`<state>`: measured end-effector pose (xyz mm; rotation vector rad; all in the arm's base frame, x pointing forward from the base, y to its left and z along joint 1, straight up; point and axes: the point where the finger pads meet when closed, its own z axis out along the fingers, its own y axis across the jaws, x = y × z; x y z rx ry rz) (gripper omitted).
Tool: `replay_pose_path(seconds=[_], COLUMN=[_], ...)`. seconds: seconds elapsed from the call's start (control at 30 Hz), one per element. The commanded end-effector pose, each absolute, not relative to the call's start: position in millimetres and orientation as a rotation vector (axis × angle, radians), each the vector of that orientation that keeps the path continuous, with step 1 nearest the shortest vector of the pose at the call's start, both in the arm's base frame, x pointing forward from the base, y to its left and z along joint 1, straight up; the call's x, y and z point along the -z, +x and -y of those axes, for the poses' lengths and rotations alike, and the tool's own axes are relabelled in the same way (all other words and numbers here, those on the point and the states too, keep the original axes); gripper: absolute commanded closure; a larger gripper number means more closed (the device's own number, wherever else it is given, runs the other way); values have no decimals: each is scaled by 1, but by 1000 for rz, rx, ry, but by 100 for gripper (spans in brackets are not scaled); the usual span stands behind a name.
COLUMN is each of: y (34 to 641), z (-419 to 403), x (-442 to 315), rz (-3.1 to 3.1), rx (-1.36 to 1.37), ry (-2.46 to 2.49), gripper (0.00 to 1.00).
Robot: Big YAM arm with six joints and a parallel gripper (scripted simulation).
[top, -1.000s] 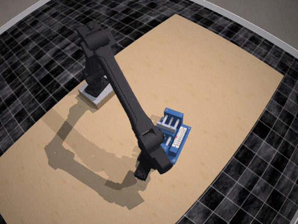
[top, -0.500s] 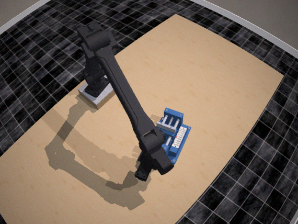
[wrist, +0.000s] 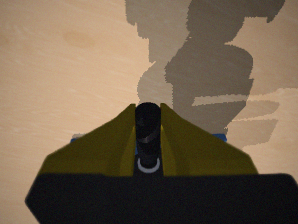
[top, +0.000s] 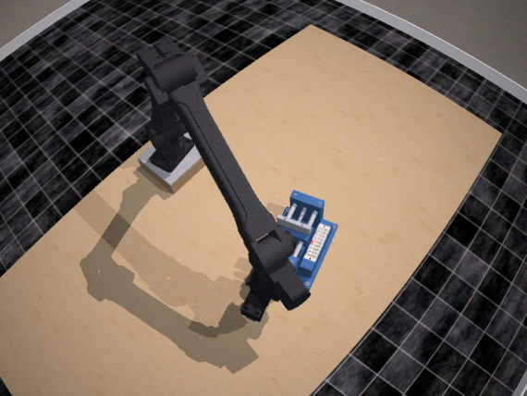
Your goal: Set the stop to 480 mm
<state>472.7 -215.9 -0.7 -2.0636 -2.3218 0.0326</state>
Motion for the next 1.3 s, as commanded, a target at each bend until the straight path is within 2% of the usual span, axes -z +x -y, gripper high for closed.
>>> replay_pose_path(seconds=[0.0, 1.27], y=[526, 534], z=[217, 214], x=[-25, -62], rz=[2400, 2406], rx=[35, 41], ry=[-2121, -2126], gripper=[94, 94])
